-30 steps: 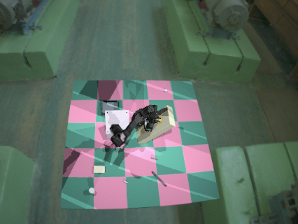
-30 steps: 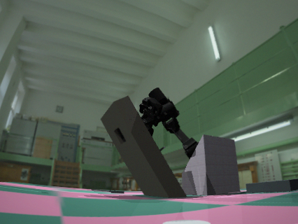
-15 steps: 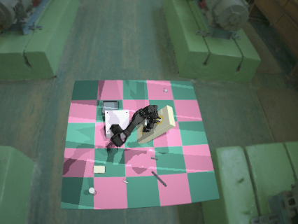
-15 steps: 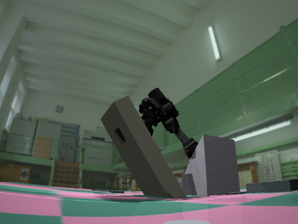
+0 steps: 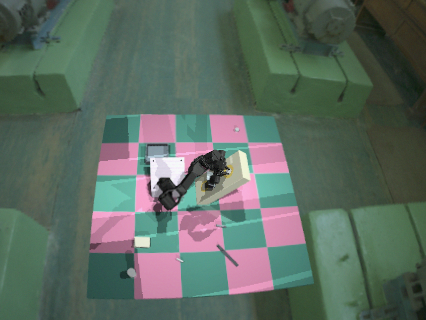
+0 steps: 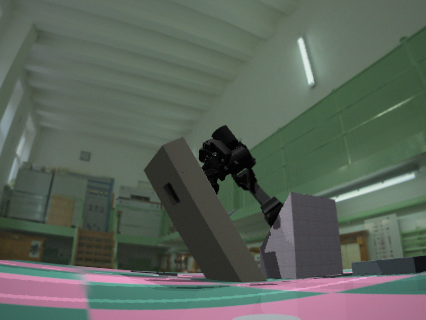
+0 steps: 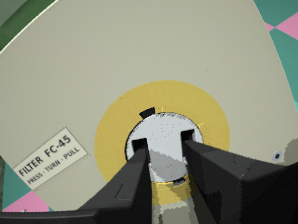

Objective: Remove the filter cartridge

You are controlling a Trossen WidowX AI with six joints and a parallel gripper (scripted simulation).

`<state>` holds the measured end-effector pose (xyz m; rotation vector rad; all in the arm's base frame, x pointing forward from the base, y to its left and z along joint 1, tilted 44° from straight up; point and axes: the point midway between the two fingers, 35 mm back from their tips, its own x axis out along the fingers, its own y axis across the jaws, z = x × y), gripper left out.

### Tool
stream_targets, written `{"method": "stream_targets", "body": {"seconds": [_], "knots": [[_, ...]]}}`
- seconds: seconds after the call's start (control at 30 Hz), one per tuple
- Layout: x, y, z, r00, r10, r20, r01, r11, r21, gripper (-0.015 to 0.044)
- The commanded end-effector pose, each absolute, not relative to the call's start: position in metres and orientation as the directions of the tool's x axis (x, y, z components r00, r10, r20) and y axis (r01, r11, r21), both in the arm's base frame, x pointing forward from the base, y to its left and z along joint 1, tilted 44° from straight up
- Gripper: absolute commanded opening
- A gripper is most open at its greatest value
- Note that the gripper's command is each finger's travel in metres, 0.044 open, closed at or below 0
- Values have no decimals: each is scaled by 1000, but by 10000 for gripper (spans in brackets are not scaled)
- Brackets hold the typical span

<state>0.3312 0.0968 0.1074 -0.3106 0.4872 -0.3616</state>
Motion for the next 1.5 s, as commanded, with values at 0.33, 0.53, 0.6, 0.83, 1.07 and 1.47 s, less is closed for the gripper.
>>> {"method": "stream_targets", "body": {"seconds": [0.33, 0.53, 0.6, 0.83, 1.07, 1.47], "knots": [[332, 98, 108, 825, -402, -398, 257, 893, -370, 107], [332, 97, 107, 823, -406, -397, 260, 891, -371, 107], [334, 96, 107, 824, -403, -397, 258, 892, -370, 107], [335, 96, 106, 825, -402, -397, 257, 893, -370, 107], [340, 94, 104, 825, -402, -397, 257, 893, -370, 107], [343, 92, 102, 825, -402, -397, 257, 893, -370, 107]]}}
